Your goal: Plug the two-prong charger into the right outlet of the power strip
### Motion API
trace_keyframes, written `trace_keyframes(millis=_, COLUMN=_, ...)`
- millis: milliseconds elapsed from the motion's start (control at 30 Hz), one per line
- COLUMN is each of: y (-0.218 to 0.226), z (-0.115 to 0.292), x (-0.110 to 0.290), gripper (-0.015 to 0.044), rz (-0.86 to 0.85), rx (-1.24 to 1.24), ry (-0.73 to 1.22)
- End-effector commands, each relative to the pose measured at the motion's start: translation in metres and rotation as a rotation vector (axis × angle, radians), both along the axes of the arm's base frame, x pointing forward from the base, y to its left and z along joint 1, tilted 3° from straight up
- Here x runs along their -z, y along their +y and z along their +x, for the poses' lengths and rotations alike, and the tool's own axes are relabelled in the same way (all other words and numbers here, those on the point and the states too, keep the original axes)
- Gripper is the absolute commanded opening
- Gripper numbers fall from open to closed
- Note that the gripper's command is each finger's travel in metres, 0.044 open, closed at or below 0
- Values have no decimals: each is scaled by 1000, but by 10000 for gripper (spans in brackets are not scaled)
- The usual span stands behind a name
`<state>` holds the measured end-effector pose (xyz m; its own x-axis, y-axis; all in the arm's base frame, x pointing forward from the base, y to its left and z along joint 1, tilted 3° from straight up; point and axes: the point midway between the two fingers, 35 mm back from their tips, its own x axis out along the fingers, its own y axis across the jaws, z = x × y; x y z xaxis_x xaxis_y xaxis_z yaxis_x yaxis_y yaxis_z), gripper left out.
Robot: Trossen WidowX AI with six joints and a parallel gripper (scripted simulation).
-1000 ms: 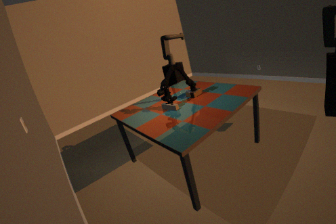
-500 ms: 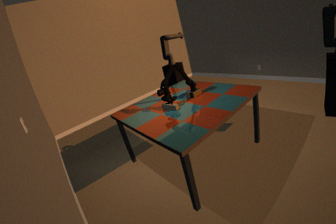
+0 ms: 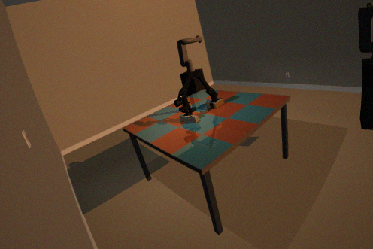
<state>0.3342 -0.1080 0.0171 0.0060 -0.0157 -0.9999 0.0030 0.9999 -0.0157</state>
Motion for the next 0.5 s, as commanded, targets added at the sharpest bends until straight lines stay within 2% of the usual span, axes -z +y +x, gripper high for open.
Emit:
trace_keyframes(millis=0, y=-1, z=3, x=-1, gripper=0, rz=-6, rx=6, ry=-10)
trace_keyframes(millis=467, y=-1, z=6, x=0, gripper=0, rz=-6, rx=6, ry=-10)
